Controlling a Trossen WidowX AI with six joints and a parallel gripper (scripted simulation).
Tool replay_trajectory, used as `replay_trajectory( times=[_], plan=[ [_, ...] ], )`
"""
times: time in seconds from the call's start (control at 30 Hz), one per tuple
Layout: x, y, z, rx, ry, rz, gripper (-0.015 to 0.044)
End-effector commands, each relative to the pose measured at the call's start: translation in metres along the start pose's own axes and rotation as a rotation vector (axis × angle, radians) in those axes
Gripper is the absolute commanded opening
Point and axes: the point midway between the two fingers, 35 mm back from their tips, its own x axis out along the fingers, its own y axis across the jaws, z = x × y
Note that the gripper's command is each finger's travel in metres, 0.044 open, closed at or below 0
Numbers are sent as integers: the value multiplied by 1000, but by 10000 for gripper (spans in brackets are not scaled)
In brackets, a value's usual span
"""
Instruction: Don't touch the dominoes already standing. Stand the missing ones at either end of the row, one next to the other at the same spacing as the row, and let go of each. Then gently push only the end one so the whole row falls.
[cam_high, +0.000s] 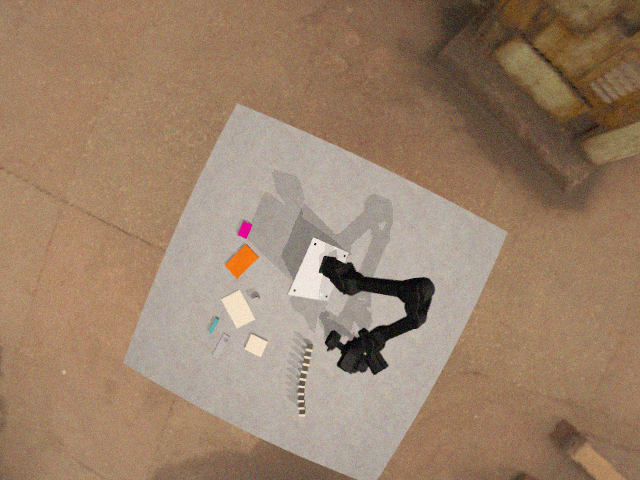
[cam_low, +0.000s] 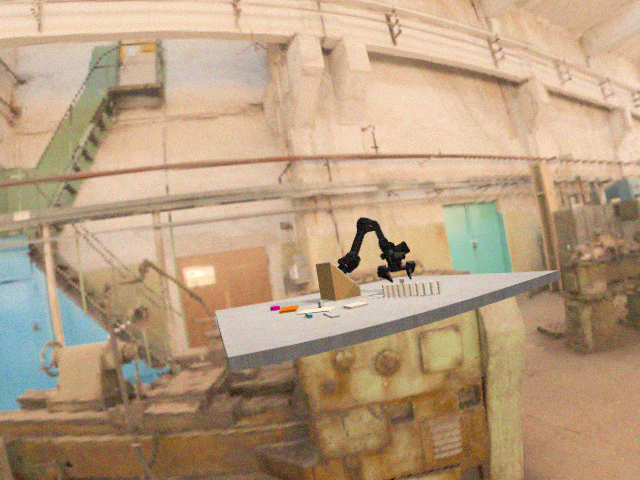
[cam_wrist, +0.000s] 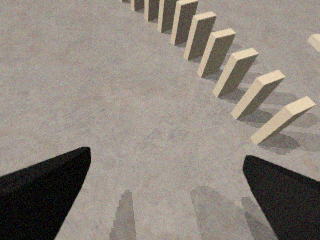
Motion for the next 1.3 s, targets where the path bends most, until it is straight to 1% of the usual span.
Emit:
replay_trajectory(
  times=[0.0, 0.1, 0.2, 0.33, 0.83, 1.1, 1.27],
  plan=[
    [-28, -4, 1, 497, 443, -266, 440],
    [-51, 7, 6, 746, 593, -351, 440],
    [-72, 17, 9, 940, 697, -425, 440],
    [-89, 24, 11, 1079, 766, -490, 440],
    [-89, 24, 10, 1084, 768, -492, 440],
    [-51, 25, -34, 1085, 770, -490, 440],
    [-48, 26, -39, 1085, 772, -489, 440]
  ],
)
